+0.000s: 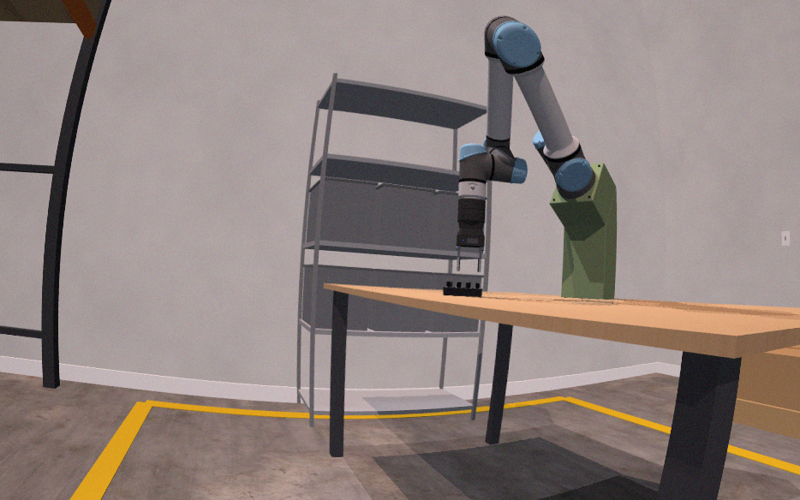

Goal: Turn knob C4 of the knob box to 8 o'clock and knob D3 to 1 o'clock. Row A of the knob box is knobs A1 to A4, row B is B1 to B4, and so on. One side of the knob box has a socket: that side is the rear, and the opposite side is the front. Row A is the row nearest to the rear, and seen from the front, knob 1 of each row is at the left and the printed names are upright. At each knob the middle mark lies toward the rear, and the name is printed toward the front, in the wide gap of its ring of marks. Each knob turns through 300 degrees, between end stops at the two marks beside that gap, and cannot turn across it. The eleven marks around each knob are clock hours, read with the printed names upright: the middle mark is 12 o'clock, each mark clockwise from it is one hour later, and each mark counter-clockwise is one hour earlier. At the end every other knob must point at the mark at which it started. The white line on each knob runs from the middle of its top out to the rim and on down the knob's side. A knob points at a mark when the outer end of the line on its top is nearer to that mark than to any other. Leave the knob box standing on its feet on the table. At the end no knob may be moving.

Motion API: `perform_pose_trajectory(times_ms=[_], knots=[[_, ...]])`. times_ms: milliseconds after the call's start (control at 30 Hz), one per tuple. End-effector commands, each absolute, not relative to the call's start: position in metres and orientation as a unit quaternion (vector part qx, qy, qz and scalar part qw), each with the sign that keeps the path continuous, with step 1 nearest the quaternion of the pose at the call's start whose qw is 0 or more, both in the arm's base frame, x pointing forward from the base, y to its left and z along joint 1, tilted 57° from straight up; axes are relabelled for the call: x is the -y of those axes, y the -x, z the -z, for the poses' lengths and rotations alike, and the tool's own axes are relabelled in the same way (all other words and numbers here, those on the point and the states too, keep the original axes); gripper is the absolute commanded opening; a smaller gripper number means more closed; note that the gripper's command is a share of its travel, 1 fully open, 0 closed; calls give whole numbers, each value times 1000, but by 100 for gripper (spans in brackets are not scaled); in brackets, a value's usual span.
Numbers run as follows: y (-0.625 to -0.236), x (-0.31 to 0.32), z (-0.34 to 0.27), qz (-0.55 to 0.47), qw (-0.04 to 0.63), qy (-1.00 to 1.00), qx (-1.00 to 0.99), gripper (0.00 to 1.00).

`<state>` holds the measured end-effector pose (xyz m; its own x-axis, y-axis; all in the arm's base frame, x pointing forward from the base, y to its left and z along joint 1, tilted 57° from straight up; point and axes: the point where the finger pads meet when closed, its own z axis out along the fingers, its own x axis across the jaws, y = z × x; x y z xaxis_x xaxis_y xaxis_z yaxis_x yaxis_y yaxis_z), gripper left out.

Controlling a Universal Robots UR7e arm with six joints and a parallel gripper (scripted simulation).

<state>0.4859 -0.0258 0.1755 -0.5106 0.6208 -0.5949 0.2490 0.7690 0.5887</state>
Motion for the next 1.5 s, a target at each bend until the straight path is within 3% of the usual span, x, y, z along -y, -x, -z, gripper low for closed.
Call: perform_pose_trajectory(times_ms=[0,1467], knots=[[-483,26,-175,-221,421,-260,-841,100],[-441,35,-205,-220,422,-259,-840,100]])
